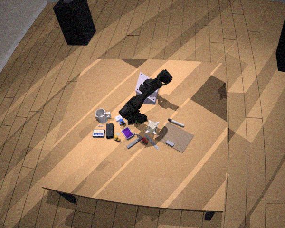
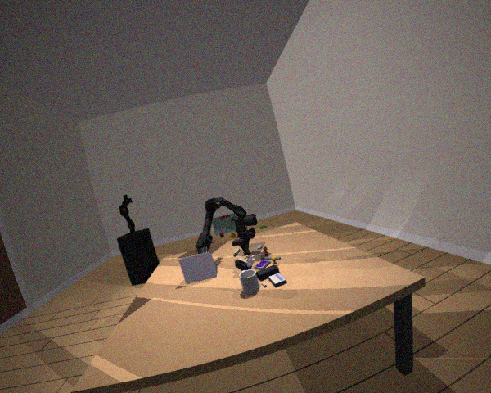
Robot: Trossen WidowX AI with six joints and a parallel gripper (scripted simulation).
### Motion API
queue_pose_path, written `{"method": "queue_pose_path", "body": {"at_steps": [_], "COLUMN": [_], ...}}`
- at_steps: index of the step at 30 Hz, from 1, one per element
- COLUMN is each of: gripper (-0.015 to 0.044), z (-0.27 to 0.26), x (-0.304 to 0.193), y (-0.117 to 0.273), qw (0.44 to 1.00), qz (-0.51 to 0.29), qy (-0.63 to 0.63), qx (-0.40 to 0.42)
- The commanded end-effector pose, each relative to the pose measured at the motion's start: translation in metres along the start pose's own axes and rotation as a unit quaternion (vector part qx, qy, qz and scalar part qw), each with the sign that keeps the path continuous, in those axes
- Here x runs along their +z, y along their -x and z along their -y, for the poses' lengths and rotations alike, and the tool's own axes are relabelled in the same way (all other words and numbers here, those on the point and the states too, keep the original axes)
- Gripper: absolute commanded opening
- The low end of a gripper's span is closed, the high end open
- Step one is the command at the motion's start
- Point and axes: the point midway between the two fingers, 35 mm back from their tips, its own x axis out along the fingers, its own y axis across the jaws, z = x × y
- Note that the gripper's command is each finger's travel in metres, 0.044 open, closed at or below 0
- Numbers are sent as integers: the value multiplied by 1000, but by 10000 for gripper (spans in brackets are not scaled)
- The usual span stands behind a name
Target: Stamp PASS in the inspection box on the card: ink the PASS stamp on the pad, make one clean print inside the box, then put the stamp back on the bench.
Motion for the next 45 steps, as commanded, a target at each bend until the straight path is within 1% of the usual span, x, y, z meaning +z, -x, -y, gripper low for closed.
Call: {"method": "queue_pose_path", "body": {"at_steps": [1,45], "gripper": [0,0], "z": [3,2], "x": [1,0], "y": [-2,-69], "qw": [1000,1000], "qz": [1,0], "qy": [6,6], "qx": [-2,0]}}
